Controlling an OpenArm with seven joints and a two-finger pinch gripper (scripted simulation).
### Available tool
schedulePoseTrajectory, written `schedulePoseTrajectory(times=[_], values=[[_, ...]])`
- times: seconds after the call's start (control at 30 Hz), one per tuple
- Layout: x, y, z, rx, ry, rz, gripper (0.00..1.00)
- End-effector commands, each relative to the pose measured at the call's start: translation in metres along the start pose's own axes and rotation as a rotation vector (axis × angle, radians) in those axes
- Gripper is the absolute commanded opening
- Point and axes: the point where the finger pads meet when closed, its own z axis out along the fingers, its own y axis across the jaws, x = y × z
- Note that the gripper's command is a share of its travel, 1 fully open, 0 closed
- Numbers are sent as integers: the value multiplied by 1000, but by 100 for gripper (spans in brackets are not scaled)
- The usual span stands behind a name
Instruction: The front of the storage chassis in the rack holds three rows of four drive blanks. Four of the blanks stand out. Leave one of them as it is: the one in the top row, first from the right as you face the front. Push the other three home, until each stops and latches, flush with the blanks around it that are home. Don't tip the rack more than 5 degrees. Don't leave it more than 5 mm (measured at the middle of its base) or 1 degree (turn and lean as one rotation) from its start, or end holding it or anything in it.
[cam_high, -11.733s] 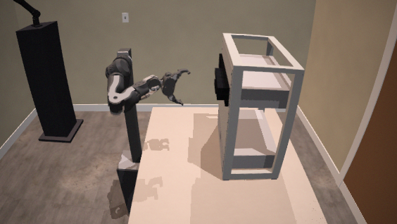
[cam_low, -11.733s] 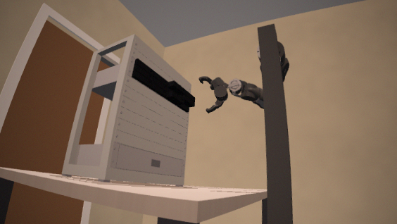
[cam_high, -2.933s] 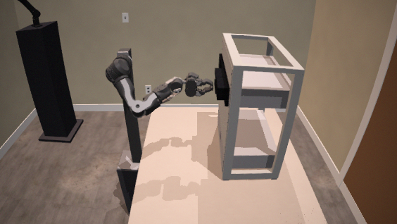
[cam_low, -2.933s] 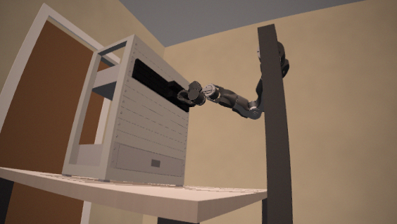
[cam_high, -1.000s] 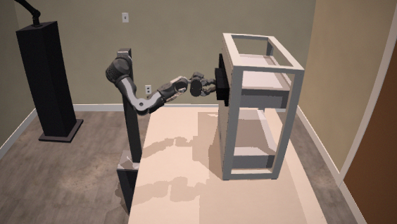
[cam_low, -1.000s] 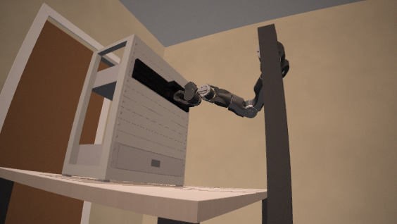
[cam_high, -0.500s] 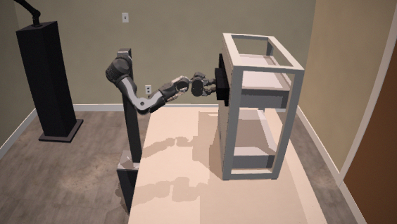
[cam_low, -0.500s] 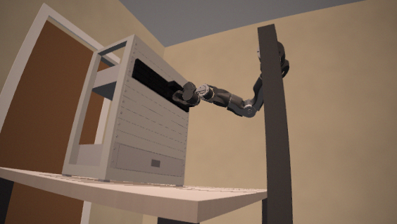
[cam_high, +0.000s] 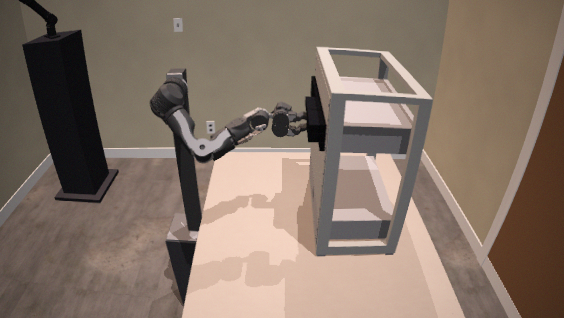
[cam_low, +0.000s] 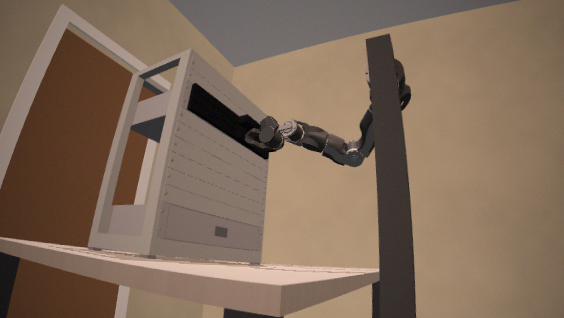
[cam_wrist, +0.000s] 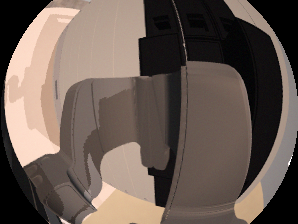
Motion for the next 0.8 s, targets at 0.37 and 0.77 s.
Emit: schedulePoseTrajectory(times=[0.37,0.77], values=[[9,14,2,-34,25,-5,0],[9,14,2,-34,25,-5,0]])
